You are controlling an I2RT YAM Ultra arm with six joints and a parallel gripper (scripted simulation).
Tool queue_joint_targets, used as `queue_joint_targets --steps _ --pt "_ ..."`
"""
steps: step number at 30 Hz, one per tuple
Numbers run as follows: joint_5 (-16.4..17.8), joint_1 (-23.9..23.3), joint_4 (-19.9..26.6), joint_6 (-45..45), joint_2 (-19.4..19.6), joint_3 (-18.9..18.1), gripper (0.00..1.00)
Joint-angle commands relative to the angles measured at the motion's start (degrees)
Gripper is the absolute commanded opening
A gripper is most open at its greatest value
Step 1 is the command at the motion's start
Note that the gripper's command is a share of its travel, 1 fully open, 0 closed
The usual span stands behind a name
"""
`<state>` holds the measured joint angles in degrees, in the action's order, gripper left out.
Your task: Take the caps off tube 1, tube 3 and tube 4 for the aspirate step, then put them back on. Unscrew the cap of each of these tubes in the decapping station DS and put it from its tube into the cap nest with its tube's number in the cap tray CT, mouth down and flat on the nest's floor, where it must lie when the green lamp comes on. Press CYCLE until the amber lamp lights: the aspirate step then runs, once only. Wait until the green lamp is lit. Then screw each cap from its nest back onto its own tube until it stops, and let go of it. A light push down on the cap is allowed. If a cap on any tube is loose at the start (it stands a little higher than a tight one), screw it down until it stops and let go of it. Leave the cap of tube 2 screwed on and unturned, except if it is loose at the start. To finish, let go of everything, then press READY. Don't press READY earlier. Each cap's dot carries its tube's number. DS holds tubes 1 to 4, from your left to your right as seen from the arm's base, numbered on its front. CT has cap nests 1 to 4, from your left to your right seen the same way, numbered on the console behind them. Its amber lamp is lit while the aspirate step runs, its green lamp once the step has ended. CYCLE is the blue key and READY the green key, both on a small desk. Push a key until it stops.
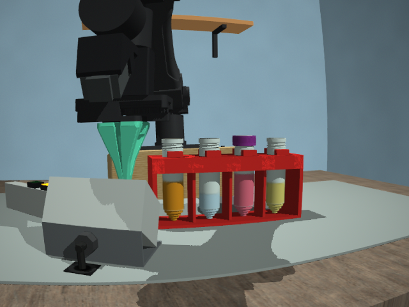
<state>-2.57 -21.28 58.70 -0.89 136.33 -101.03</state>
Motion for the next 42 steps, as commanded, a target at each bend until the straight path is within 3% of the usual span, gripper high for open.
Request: queue_joint_targets --steps 1,12,22,33,34,37,40,42 --pt "0.0 -0.02 -0.59 0.04 -0.38 0.22 0.0" --pt "0.01 0.01 0.51 0.01 -0.82 -0.43 0.0" --pt "0.02 0.18 6.16 -0.16 -2.57 -4.33 0.0" --pt "0.02 0.18 6.17 -0.16 -2.56 -4.33 0.0" --pt "-0.05 -0.76 5.37 -3.99 -3.49 -2.65 1.0" --pt "-0.25 -3.7 3.09 -15.38 -6.12 2.13 1.0" --pt "-0.39 -5.74 1.76 -21.03 -7.65 4.9 1.0" --pt "-0.53 -7.86 0.56 -18.92 -9.03 7.38 1.0"
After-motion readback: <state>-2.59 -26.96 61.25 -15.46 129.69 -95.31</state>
